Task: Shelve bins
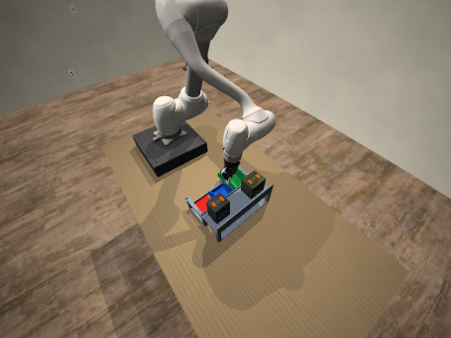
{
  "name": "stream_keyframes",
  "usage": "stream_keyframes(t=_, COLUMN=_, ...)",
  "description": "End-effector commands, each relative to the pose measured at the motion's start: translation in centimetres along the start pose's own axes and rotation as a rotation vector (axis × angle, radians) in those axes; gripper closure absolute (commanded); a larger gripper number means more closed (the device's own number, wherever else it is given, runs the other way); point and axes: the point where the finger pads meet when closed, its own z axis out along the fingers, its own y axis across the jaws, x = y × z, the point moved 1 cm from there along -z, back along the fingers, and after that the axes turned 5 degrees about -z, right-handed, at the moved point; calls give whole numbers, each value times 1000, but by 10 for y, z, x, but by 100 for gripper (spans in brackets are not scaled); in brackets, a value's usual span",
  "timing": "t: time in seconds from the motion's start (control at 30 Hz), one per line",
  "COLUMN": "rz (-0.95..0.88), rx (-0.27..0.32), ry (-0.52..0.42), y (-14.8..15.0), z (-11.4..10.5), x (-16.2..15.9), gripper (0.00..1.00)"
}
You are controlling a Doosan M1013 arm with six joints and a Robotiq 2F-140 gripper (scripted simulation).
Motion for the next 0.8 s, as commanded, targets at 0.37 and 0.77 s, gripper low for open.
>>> stream_keyframes(t=0.37, rz=0, rx=0, ry=0, y=0, z=0, x=0, gripper=85)
stream_keyframes(t=0.77, rz=0, rx=0, ry=0, y=0, z=0, x=0, gripper=85)
